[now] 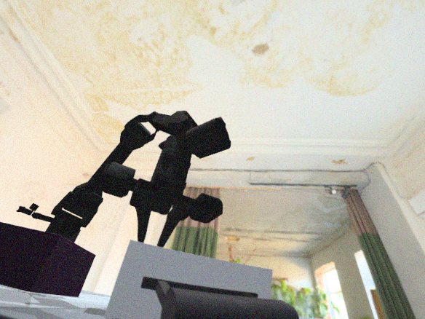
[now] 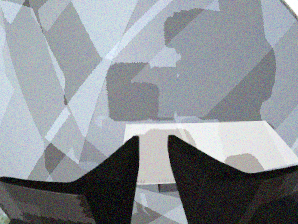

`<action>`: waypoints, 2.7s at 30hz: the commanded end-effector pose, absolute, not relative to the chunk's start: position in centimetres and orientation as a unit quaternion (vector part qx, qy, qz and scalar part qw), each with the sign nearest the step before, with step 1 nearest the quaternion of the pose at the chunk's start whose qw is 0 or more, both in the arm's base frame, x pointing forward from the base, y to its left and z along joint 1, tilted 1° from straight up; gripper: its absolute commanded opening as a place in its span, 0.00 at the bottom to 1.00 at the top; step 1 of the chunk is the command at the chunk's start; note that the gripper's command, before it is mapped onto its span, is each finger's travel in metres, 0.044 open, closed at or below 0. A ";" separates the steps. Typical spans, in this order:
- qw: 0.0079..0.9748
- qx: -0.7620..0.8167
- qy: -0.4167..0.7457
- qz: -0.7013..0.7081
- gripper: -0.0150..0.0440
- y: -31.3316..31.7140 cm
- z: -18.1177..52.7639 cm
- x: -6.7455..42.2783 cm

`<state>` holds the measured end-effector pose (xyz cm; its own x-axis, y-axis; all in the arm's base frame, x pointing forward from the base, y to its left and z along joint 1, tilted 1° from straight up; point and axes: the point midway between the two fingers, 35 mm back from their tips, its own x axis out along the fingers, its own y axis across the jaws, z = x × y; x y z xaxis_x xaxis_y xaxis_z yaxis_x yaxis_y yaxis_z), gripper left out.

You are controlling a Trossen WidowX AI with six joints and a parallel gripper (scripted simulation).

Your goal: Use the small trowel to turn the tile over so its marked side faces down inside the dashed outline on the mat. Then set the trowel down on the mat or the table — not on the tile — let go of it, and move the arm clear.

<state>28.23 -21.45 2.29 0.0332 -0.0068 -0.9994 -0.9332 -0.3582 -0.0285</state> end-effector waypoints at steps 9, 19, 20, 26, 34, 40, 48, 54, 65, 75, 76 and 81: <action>0.408 -0.593 0.395 0.571 0.42 -19.3 1.3 27.5; 0.406 -0.593 0.395 0.572 0.42 -18.9 1.0 27.3; 0.406 -0.593 0.395 0.572 0.42 -18.9 1.1 27.3; 0.408 -0.593 0.395 0.571 0.42 -19.0 3.9 27.2; 0.442 -0.568 0.428 0.546 0.42 -20.0 4.0 27.7; 0.498 -0.520 0.482 0.499 0.42 -21.6 4.1 28.5; 0.565 -0.447 0.546 0.427 0.42 -23.9 4.1 29.2; 0.607 -0.387 0.587 0.369 0.42 -25.6 4.1 29.8; 0.669 -0.268 0.646 0.252 0.42 -28.7 3.9 30.5; 0.704 -0.152 0.680 0.138 0.42 -31.4 3.6 30.8; 0.706 -0.142 0.681 0.128 0.42 -31.7 3.5 30.8; 0.708 -0.135 0.683 0.121 0.42 -31.8 3.5 30.9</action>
